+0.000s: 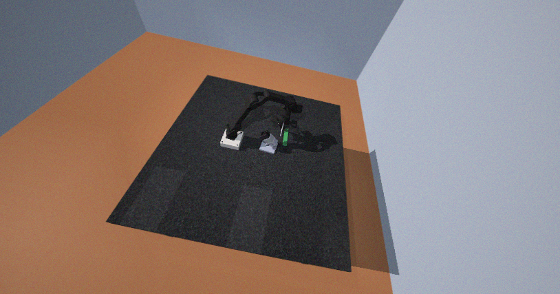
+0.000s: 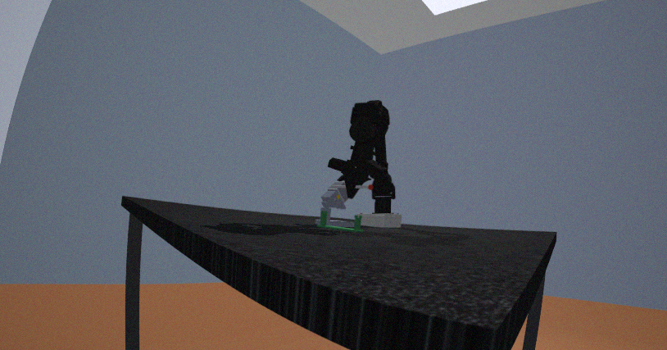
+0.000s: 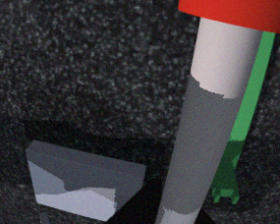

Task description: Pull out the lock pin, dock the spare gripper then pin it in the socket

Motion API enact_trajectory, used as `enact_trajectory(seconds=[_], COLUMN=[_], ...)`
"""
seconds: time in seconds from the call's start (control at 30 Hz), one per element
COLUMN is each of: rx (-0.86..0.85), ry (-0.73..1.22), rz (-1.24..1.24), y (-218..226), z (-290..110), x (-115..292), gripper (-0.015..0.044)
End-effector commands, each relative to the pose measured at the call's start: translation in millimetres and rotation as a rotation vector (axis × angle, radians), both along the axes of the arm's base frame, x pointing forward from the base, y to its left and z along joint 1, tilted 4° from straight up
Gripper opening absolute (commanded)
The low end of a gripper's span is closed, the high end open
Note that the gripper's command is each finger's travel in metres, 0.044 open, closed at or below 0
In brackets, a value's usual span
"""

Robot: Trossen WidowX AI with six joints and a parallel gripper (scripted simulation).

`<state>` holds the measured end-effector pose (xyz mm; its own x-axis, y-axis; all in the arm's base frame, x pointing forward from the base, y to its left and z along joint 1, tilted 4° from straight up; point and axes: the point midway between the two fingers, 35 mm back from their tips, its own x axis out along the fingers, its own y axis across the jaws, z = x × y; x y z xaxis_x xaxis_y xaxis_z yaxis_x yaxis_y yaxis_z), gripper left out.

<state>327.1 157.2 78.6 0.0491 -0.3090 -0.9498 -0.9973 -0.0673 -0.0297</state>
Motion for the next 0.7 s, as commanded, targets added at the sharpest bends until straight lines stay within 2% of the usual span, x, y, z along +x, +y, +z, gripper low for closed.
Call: enact_trajectory(seconds=[0.0, 0.33, 0.67], rx=[0.007, 0.009, 0.011], ry=[-0.004, -0.004, 0.001], rz=[-0.017, -0.039, -0.041], y=[-1, -4, -6], z=[6, 8, -33], x=[-14, -34, -32], gripper=[0.0, 0.0, 0.0])
